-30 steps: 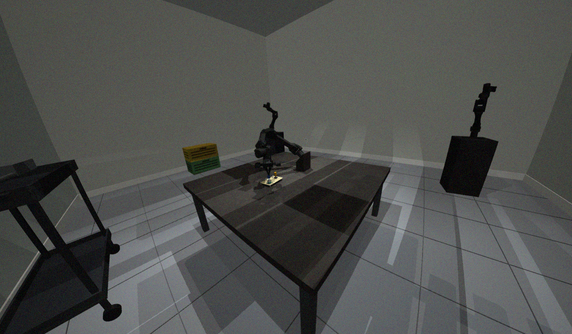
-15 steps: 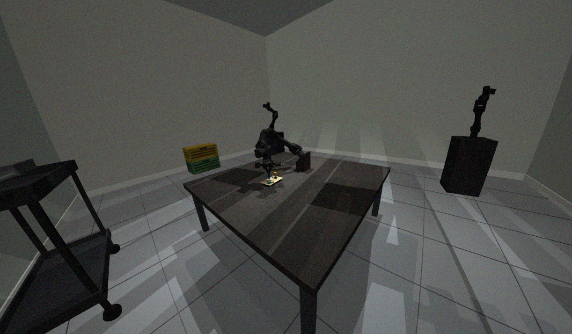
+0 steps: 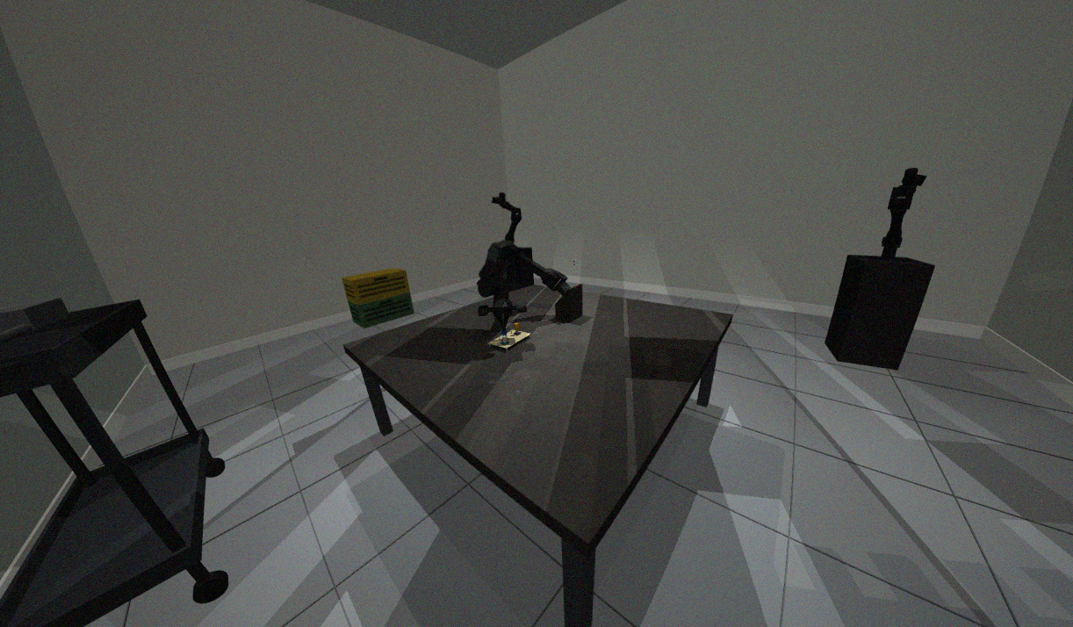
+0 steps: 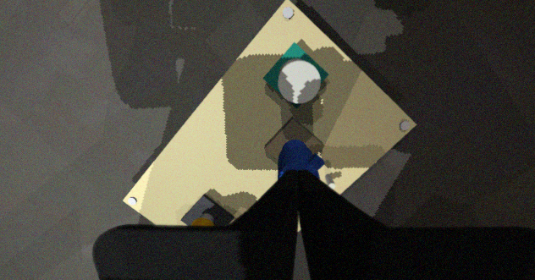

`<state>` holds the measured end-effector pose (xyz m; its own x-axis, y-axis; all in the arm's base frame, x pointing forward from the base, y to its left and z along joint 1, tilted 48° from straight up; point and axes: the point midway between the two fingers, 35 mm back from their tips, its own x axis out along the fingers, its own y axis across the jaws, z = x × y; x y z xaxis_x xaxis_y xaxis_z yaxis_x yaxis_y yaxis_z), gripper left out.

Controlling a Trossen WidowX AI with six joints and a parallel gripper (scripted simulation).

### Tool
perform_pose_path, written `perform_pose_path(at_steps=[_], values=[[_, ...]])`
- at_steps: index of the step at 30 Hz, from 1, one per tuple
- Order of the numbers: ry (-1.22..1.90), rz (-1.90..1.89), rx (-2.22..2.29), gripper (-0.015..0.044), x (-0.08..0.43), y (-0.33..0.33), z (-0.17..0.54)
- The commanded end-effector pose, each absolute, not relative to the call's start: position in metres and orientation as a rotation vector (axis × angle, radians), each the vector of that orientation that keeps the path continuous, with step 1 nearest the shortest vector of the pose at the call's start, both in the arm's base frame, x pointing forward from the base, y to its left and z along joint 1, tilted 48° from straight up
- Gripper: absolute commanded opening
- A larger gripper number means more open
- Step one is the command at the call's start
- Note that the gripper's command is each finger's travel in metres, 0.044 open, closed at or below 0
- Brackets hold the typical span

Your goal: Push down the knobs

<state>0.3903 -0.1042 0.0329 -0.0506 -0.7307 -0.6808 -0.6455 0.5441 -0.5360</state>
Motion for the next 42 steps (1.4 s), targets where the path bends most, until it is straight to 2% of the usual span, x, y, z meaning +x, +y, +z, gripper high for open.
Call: perform_pose_path(at_steps=[1, 32, 42], values=[[1.772, -0.135, -1.125, 0.0000, 0.390, -0.122, 0.022], [1.771, -0.133, -1.123, 0.0000, 0.393, -0.091, 0.050], [1.776, -0.129, -1.124, 0.0263, 0.386, -0.090, 0.047]])
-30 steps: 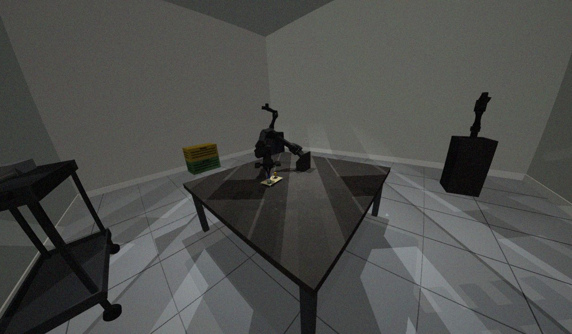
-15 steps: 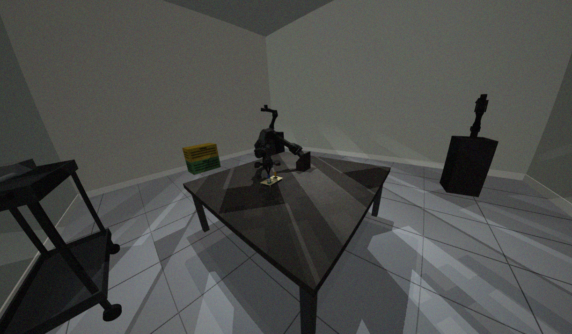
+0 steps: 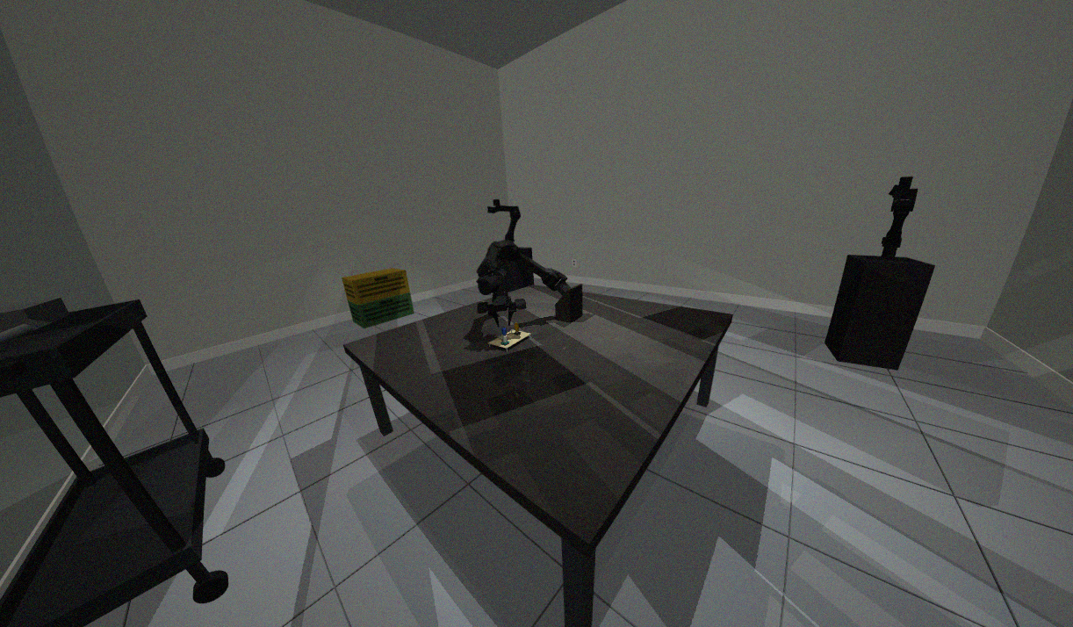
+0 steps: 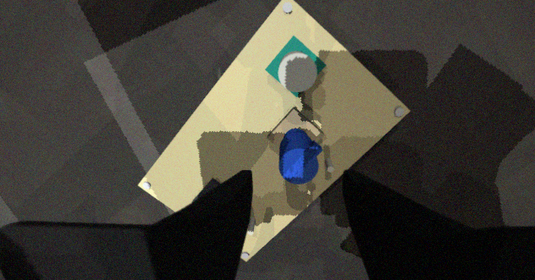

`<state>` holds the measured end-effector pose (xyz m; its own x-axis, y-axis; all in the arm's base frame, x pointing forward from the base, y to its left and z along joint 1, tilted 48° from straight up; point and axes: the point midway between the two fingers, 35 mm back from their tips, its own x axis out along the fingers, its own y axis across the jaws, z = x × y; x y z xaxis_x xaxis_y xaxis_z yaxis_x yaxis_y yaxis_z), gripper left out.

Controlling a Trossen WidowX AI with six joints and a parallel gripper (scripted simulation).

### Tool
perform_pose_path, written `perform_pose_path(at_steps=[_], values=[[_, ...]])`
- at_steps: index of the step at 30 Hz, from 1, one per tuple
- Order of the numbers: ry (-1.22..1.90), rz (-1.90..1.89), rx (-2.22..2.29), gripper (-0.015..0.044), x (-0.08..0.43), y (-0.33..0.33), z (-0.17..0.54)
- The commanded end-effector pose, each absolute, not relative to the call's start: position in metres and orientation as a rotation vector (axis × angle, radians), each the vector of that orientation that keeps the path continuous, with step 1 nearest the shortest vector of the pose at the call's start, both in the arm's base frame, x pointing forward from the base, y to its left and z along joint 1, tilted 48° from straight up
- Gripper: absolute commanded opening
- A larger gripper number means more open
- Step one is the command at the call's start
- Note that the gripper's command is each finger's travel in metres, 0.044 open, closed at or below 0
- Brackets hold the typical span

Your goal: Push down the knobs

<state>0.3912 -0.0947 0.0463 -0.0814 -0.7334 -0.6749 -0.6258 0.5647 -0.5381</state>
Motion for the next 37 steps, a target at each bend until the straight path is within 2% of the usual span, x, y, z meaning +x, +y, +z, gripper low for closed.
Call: perform_pose_path(at_steps=[1, 7, 14, 37], values=[[1.776, -0.127, -1.123, 0.0289, 0.378, -0.085, 0.047], [1.775, -0.121, -1.120, 0.0440, 0.313, -0.055, 0.045], [1.778, -0.126, -1.123, 0.0440, 0.237, -0.040, 0.039], [1.778, -0.126, -1.123, 0.0440, 0.235, -0.040, 0.038]])
